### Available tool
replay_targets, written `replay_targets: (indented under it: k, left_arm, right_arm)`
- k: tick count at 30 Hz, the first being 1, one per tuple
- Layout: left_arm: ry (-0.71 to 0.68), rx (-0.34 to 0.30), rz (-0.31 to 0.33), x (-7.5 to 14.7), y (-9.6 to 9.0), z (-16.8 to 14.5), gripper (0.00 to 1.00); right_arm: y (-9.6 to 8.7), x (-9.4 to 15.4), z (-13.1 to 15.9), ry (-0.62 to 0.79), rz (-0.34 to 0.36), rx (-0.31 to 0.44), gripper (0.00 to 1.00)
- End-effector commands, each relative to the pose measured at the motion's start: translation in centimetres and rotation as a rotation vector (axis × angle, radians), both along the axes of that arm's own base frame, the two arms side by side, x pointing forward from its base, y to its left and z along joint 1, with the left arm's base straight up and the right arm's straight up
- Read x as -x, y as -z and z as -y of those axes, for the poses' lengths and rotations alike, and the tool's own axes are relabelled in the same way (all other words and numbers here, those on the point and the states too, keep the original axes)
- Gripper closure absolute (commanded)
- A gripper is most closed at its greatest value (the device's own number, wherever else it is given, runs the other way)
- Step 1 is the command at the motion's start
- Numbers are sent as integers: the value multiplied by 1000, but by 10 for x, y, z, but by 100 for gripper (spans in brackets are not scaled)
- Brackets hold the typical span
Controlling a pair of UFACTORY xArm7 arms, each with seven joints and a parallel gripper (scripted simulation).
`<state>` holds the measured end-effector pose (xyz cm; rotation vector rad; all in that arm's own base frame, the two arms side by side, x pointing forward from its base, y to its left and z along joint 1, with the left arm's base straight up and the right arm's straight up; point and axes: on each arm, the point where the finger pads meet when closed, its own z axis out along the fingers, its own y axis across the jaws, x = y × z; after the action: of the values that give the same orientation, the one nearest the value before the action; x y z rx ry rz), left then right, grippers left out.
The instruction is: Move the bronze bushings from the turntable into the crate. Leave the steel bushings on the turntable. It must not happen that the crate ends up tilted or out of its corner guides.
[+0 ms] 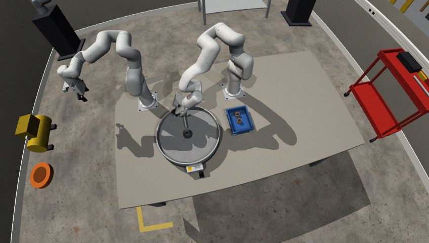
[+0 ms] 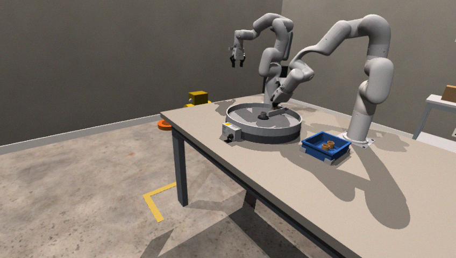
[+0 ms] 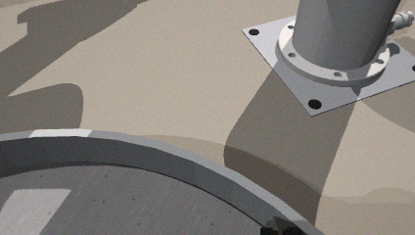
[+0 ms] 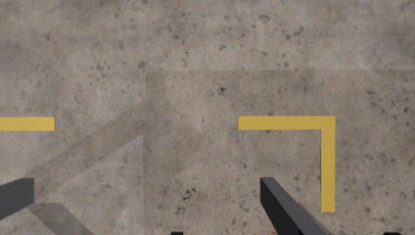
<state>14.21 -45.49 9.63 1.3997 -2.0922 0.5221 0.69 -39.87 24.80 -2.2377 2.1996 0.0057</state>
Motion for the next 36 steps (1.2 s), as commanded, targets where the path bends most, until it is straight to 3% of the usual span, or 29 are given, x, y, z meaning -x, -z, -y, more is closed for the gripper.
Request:
replay_targets:
  k: [1,22,27,36]
  left_arm:
    - [1,2,1,0,-1,1,100]
    - [1,2,1,0,-3,1,100]
    - [1,2,1,0,-11,1,100]
    - [1,2,1,0,-50,1,100]
  right_arm:
    - [-2,0,1,0,0,5,0]
    - [-2,0,1,0,0,5,0]
    - [-2,0,1,0,0,5,0]
    - [-2,0,1,0,0,5,0]
